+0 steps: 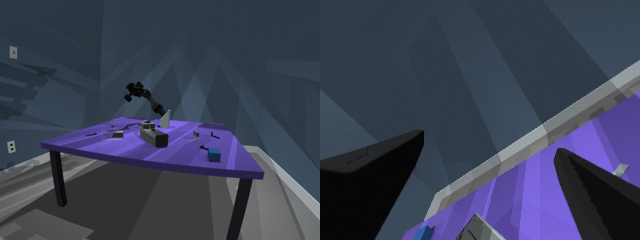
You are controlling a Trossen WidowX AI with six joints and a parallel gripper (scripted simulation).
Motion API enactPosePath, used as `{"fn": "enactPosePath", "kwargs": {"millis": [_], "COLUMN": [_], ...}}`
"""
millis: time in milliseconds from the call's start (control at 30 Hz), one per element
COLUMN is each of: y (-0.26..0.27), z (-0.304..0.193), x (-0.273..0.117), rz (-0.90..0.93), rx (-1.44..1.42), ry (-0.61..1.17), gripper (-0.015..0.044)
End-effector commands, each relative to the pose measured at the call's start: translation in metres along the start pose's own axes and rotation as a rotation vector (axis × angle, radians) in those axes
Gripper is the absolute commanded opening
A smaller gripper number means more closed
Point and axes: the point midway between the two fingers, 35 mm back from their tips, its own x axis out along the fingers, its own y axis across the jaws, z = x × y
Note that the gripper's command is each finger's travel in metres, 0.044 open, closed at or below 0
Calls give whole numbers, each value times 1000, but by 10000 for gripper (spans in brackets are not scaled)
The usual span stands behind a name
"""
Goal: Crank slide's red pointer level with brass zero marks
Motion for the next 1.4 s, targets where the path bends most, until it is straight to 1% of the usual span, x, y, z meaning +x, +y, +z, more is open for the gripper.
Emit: {"fn": "enactPosePath", "kwargs": {"millis": [0, 33, 300, 733, 1067, 1367], "y": [0, 0, 0, 19, 30, 43], "z": [0, -2, -29, -87, -135, -180], "x": [1, 3, 36, 82, 107, 122], "rz": [-2, -6, -80, -145, -240, -318], "rx": [0, -1, -29, -146, -264, -407], "ry": [3, 11, 146, 364, 521, 645], "gripper": [426, 440, 440, 440, 440, 440]}}
